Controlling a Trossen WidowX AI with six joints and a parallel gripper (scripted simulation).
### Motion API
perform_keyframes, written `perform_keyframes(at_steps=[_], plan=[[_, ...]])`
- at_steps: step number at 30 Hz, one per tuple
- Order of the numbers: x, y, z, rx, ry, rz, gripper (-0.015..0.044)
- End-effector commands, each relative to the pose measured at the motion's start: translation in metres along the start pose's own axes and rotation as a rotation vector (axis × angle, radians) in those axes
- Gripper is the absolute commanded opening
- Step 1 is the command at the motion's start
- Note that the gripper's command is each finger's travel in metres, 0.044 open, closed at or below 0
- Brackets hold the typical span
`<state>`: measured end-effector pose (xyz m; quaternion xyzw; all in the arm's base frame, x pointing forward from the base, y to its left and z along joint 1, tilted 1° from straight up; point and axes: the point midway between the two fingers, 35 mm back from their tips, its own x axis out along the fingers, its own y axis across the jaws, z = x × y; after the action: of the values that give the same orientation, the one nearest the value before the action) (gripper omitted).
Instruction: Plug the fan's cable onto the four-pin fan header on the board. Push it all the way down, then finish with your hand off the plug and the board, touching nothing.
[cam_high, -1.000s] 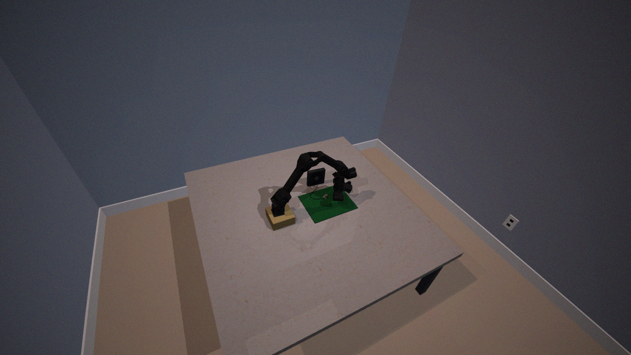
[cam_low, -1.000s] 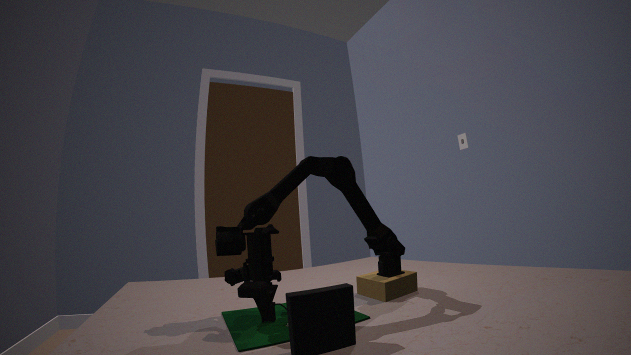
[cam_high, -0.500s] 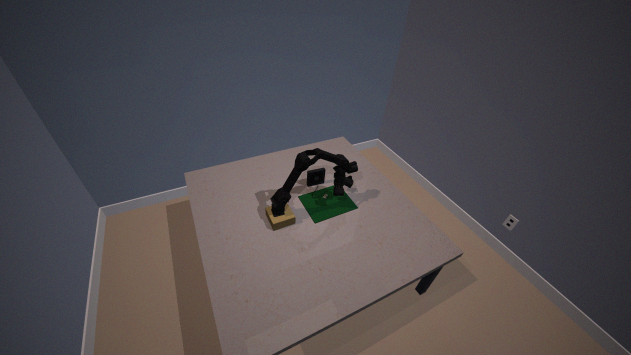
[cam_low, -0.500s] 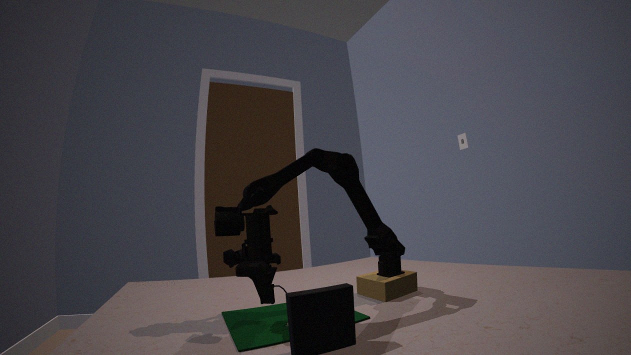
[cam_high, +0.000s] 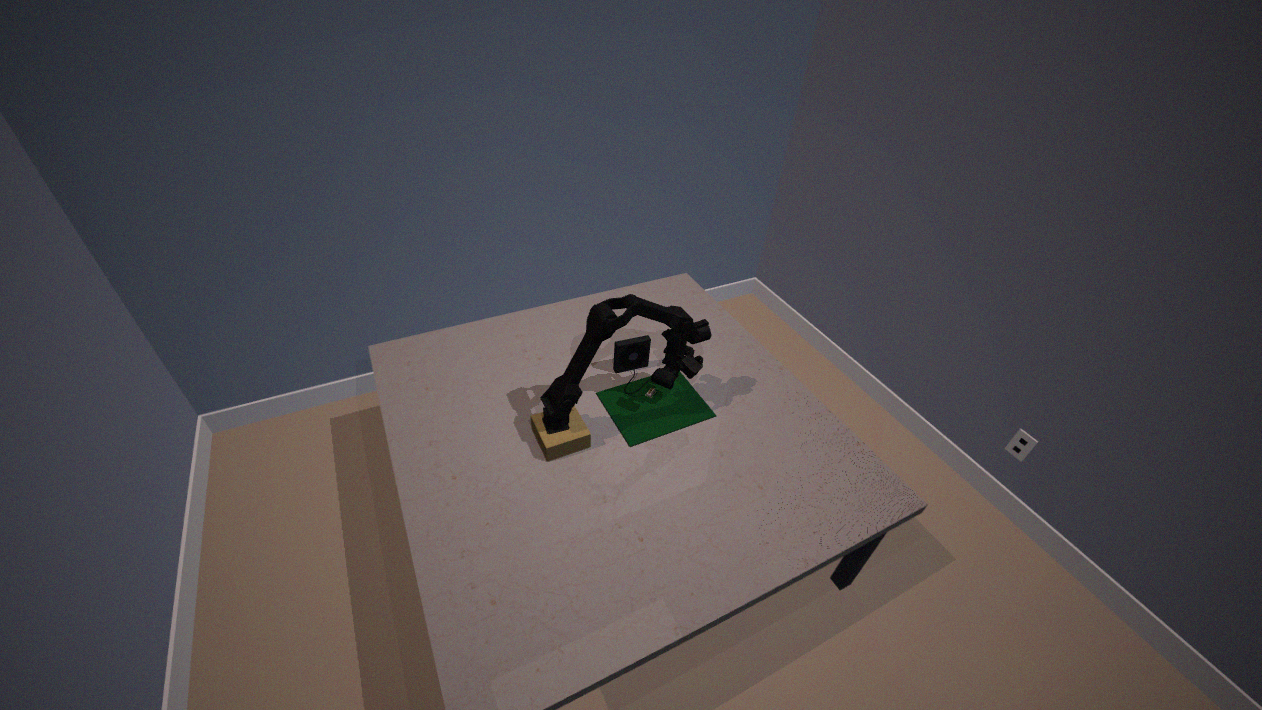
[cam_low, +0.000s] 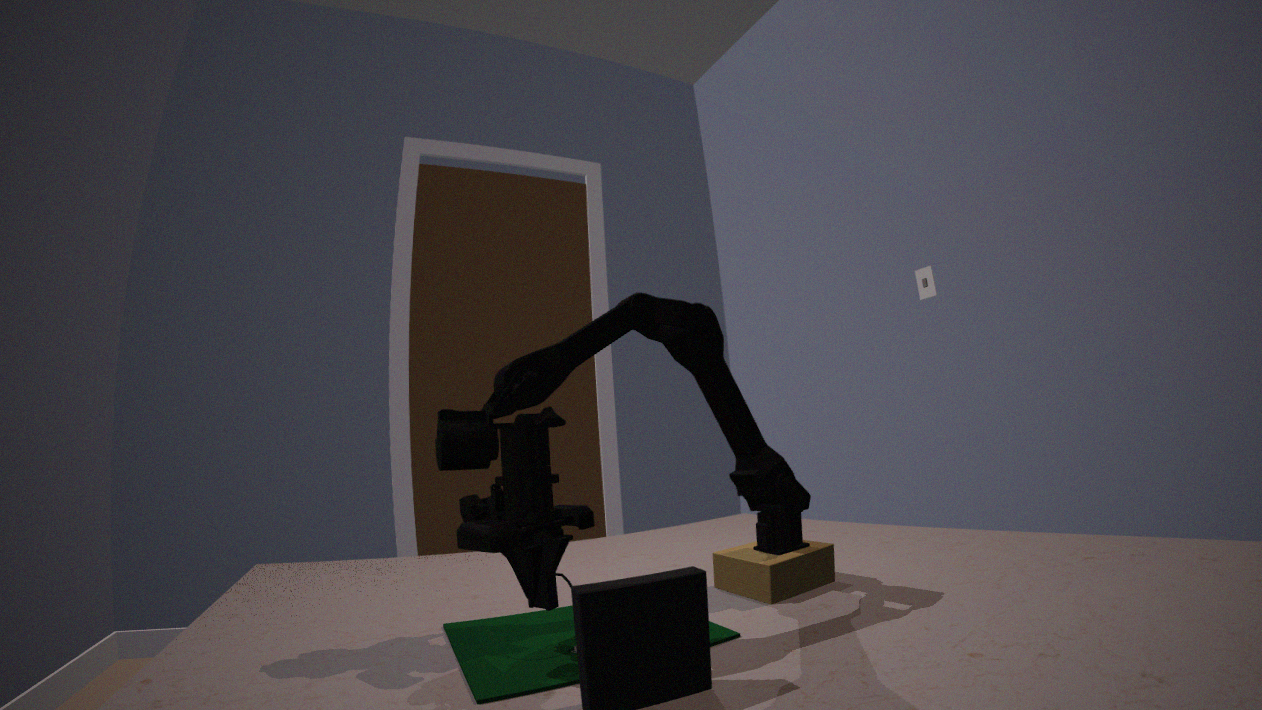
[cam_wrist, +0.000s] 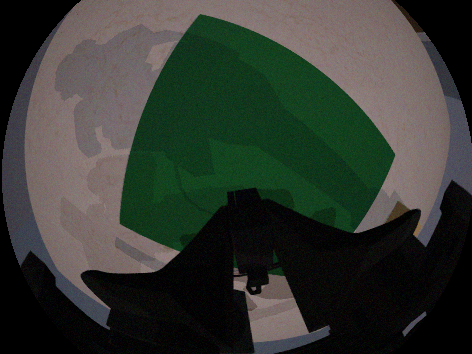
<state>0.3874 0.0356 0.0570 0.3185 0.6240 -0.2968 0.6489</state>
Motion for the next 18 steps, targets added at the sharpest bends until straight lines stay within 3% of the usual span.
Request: perform_keyframes(at_steps=[1,18], plan=[[-0.001,-0.002,-0.007,0.154,-0.002,0.000,0.0000],[0.000,-0.005,-0.029,0.745,-0.001,-0.001,0.0000]])
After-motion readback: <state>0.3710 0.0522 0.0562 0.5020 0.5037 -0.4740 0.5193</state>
